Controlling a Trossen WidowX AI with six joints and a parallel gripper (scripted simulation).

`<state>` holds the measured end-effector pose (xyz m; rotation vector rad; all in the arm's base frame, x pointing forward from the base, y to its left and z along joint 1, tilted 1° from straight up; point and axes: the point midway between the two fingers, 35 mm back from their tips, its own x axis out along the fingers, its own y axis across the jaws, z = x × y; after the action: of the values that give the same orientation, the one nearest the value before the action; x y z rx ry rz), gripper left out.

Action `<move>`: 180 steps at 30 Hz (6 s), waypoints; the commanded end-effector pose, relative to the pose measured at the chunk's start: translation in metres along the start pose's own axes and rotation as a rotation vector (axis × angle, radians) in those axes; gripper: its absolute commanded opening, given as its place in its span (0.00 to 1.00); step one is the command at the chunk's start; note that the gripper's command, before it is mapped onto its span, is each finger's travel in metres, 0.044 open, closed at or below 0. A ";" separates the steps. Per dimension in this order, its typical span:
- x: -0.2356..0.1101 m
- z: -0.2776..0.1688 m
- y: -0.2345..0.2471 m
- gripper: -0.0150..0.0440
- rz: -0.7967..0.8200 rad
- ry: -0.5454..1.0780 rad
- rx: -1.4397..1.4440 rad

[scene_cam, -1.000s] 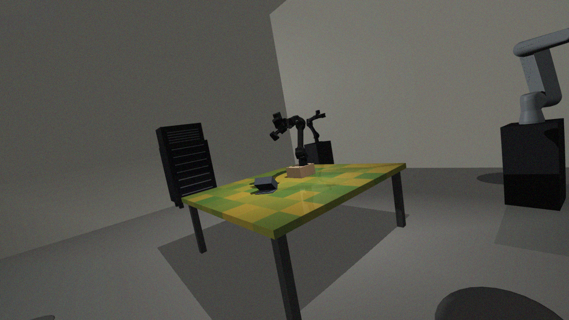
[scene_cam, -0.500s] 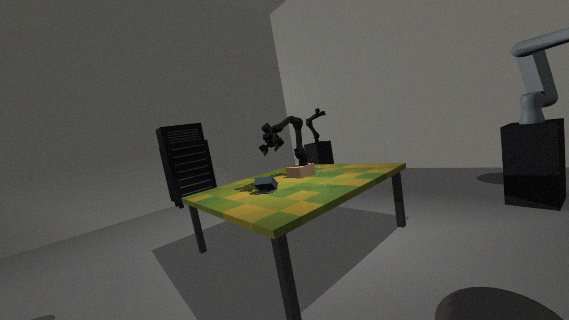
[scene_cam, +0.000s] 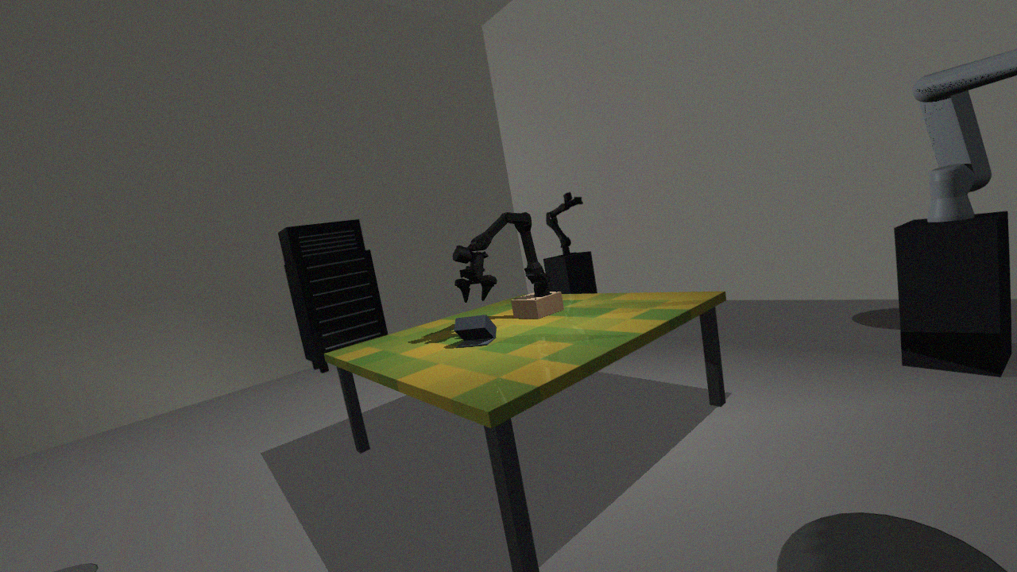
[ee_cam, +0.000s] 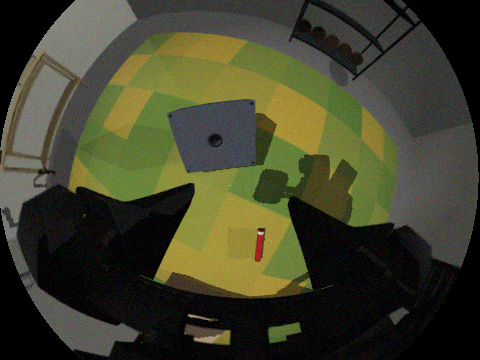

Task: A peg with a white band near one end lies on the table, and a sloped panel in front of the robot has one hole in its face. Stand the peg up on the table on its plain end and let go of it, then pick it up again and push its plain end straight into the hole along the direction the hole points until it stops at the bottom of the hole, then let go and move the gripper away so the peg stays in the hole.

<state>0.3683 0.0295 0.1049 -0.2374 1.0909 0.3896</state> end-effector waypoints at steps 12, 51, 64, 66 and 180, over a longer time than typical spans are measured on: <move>0.022 -0.102 -0.063 1.00 -0.004 0.418 -0.088; 0.075 -0.126 -0.065 1.00 -0.002 0.422 -0.089; 0.091 -0.135 -0.065 1.00 -0.002 0.423 -0.089; 0.091 -0.135 -0.065 0.91 -0.002 0.423 -0.089; 0.043 -0.158 -0.068 0.34 0.028 -0.280 -0.082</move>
<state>0.2886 -0.0824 -0.0039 -0.2384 0.8280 0.4756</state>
